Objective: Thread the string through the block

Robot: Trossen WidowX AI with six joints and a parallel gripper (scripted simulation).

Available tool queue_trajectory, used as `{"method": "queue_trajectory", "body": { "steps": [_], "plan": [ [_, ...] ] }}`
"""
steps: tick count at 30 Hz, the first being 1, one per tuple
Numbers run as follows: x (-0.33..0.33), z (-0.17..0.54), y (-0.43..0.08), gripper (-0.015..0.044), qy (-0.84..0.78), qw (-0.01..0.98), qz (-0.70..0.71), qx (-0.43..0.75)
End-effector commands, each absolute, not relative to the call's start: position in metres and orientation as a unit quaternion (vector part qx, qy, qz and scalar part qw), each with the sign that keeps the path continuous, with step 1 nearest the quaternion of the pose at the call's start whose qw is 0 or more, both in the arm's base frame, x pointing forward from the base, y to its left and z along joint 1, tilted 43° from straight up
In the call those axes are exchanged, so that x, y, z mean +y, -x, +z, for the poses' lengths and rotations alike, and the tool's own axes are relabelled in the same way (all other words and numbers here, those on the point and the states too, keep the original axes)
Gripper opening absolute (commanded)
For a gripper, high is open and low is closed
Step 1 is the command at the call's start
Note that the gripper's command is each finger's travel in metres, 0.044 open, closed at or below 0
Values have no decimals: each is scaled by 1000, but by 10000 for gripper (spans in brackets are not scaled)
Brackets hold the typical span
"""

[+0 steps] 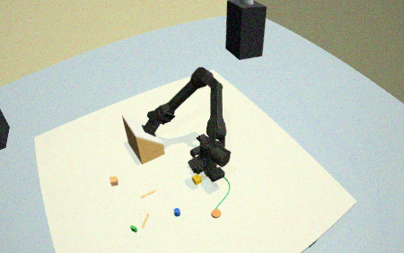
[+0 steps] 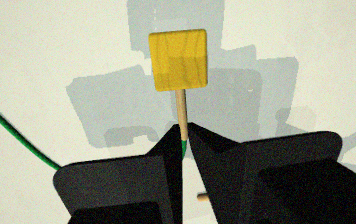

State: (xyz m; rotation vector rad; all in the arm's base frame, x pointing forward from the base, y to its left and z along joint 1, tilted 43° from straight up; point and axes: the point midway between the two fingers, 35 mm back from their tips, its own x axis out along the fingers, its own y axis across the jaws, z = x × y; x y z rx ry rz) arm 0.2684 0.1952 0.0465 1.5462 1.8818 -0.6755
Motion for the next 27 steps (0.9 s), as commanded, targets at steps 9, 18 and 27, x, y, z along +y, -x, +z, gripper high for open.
{"method": "queue_trajectory", "body": {
  "steps": [9,18,27],
  "plan": [
    [184,34,-268,0,-582,298,-256,711],
    [179,29,-270,0,-582,299,-256,711],
    [173,38,-273,121,-582,302,-258,709]
  ]
}}
